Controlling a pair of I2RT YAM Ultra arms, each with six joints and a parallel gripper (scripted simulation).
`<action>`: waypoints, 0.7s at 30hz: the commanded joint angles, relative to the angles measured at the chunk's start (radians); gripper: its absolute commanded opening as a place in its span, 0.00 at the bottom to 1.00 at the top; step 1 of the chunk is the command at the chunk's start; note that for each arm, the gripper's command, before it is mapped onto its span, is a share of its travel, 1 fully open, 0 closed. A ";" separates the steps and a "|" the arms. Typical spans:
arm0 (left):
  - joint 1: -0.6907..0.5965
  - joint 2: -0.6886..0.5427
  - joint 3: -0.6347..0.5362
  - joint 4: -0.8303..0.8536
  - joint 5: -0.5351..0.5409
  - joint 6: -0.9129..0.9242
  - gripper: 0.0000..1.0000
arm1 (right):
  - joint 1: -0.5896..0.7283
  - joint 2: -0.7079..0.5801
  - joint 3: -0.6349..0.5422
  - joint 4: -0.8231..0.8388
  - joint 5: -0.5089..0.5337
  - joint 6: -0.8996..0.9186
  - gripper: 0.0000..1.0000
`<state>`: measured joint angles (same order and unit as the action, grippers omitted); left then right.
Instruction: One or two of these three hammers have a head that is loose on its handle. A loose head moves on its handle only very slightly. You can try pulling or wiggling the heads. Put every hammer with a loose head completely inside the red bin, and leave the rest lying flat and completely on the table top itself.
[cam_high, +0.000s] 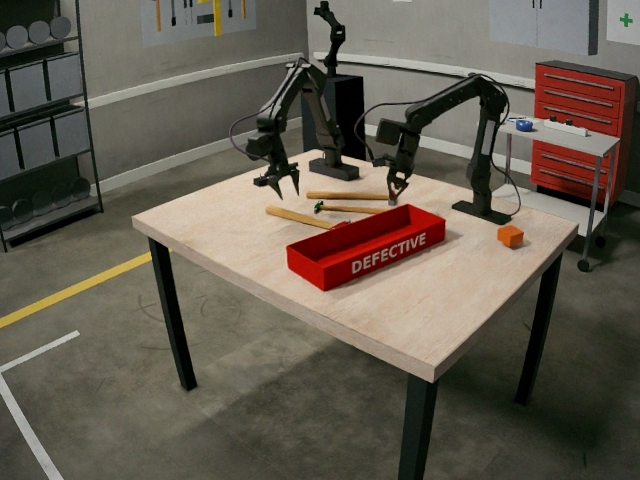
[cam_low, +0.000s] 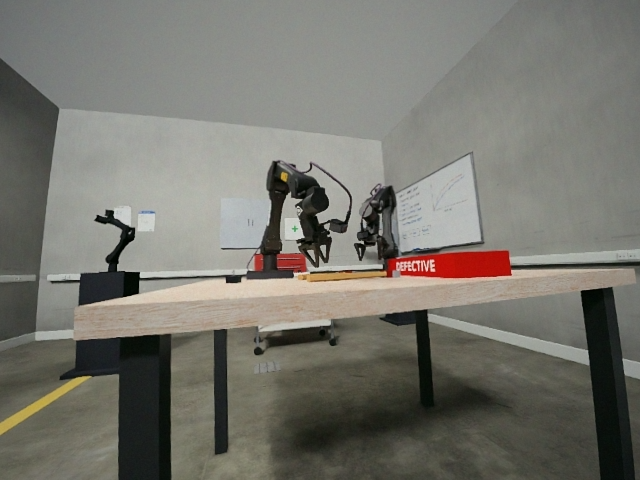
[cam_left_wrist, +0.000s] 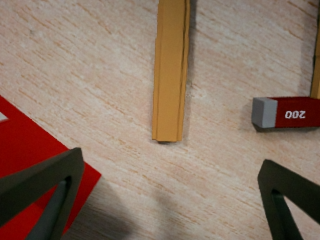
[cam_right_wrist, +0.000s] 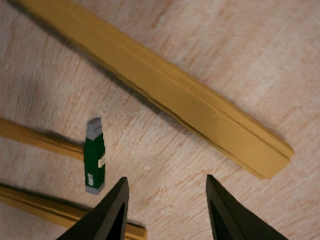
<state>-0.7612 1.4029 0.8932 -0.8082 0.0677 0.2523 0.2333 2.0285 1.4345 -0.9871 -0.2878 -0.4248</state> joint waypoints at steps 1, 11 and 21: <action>0.013 -0.005 0.015 -0.007 0.000 0.006 1.00 | 0.015 -0.002 0.046 0.018 0.033 0.232 0.54; 0.013 -0.005 0.015 -0.007 0.000 0.006 1.00 | 0.022 0.013 0.077 0.027 0.090 0.621 0.54; 0.013 -0.005 0.015 -0.007 0.000 0.006 1.00 | 0.029 0.030 0.108 0.031 0.147 1.009 0.54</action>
<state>-0.7612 1.4029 0.8932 -0.8085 0.0677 0.2523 0.2493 2.0670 1.5017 -0.9737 -0.1665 0.4339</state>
